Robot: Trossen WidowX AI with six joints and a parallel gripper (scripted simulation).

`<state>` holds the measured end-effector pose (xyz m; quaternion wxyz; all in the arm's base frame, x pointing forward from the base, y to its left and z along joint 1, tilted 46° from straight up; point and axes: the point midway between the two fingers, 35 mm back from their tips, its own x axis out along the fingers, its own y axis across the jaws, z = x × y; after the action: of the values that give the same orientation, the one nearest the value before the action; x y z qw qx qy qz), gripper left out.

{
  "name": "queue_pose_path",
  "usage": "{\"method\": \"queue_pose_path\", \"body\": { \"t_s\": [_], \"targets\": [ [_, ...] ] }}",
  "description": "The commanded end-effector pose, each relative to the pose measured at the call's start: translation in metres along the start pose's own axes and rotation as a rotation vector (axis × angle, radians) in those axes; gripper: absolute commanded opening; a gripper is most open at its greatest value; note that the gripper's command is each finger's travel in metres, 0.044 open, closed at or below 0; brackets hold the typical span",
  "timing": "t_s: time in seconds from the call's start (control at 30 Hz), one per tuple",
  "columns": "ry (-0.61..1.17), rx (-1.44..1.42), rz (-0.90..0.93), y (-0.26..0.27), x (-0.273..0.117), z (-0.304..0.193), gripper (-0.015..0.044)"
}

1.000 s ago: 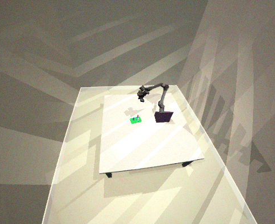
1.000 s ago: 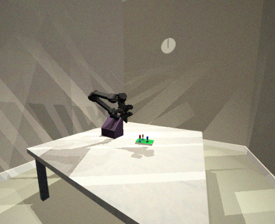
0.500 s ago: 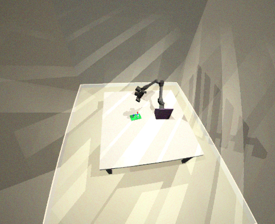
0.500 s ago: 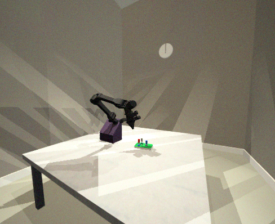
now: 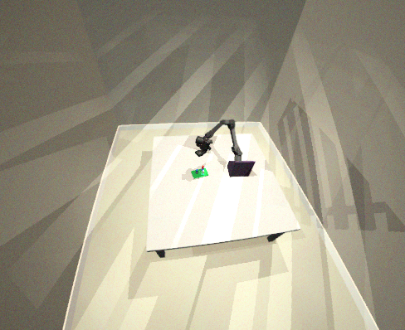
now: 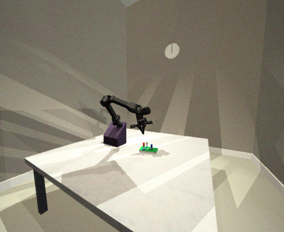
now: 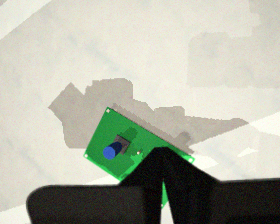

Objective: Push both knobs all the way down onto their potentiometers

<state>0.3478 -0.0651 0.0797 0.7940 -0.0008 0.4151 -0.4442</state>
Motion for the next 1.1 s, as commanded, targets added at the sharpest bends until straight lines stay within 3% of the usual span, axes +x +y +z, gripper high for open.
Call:
{"method": "queue_pose_path", "body": {
  "t_s": [0.0,0.67,1.07],
  "targets": [
    [0.036,0.115,-0.019,0.011,0.007,-0.013,0.0],
    [0.111,0.756,-0.233,0.051,0.044,-0.095,0.0],
    [0.109,0.778,-0.242,0.048,0.064,-0.101,0.0]
  ]
}}
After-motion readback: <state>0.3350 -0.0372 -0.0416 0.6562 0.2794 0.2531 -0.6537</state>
